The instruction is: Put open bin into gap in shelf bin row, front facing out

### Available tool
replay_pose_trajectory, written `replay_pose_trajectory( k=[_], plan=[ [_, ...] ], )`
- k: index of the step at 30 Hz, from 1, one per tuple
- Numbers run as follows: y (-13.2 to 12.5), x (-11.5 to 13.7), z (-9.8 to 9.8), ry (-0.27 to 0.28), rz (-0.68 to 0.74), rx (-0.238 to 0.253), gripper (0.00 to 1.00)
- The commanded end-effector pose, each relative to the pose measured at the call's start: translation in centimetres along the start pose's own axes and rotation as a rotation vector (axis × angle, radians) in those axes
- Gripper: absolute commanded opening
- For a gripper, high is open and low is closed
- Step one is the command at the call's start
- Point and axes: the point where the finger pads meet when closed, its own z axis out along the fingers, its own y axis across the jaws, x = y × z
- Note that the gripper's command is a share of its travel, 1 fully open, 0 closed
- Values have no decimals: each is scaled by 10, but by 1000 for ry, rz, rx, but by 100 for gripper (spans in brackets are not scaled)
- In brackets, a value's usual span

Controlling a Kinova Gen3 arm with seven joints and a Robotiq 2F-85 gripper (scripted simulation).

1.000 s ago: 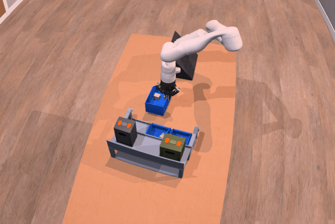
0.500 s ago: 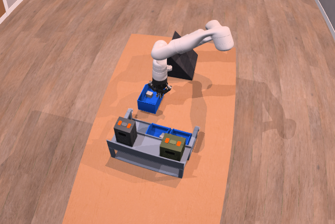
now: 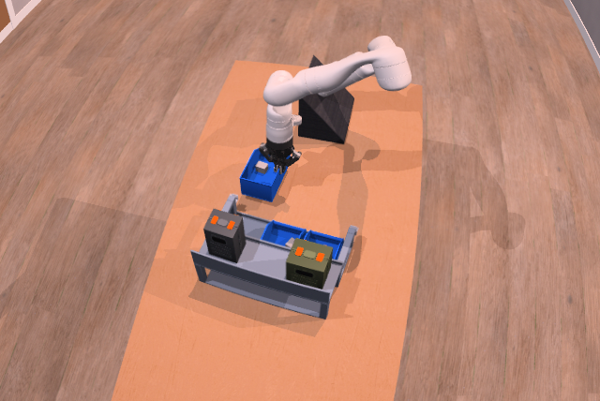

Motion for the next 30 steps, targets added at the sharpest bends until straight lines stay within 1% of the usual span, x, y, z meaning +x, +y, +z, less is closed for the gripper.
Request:
replay_pose_trajectory(
  k=[1,8,30],
  plan=[
    [-1,-1,-2,-3,0,2,10],
    [7,-1,-2,-3,0,2,10],
    [11,-1,-2,-3,0,2,10]
  ],
)
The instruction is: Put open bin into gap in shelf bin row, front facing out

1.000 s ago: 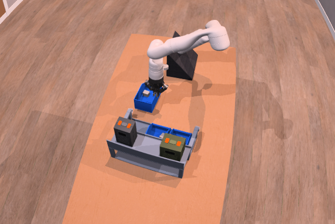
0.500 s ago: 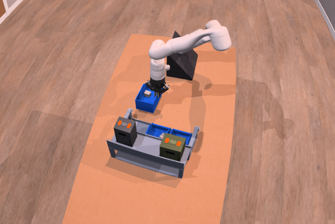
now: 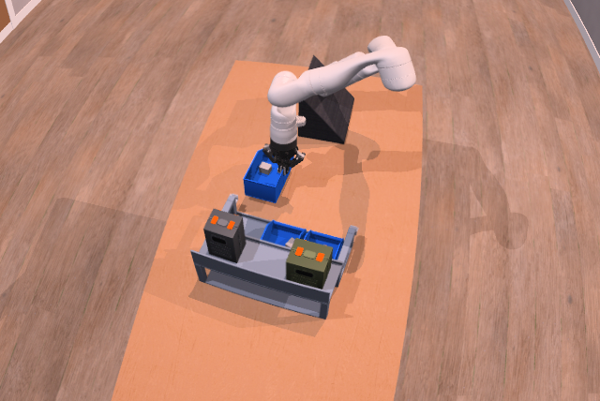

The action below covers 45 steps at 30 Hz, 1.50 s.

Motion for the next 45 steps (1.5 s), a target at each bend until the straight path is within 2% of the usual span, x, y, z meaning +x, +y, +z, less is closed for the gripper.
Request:
replay_pose_trajectory(
  k=[1,24,29,41,45],
  plan=[
    [-1,-1,-2,-3,0,2,10],
    [1,-1,-2,-3,0,2,10],
    [4,-46,-1,-3,0,2,10],
    [4,-46,-1,-3,0,2,10],
    [4,-41,6,-3,0,2,10]
  ],
)
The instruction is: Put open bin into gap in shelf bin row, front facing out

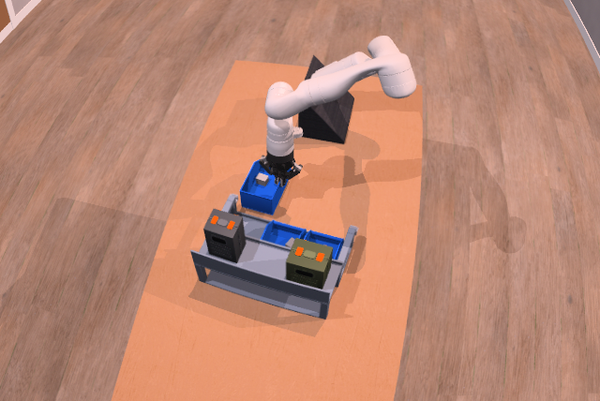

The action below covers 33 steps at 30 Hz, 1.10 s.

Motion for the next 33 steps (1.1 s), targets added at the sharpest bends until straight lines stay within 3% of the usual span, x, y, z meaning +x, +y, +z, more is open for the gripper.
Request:
replay_pose_trajectory(
  k=[1,33],
  plan=[
    [-1,2,3,-4,0,3,10],
    [-1,12,17,-3,0,2,10]
  ],
)
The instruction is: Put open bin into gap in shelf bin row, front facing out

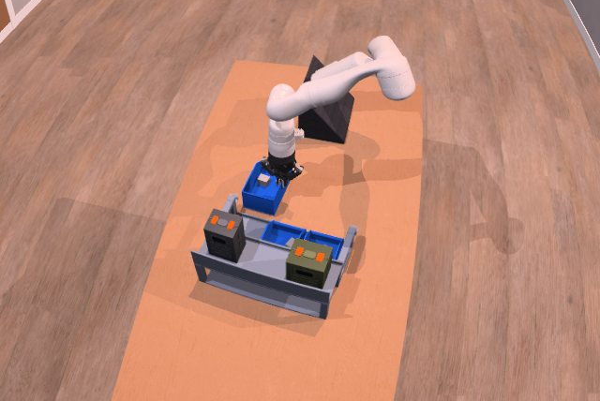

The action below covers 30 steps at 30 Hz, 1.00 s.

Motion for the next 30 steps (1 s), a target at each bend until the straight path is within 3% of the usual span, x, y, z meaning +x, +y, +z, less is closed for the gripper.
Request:
replay_pose_trajectory(
  k=[1,14,15,30],
  plan=[
    [-1,2,3,-4,-1,2,10],
    [-1,3,4,-4,-1,3,10],
    [-1,4,5,-3,0,1,35],
    [-1,4,5,-3,0,1,35]
  ],
)
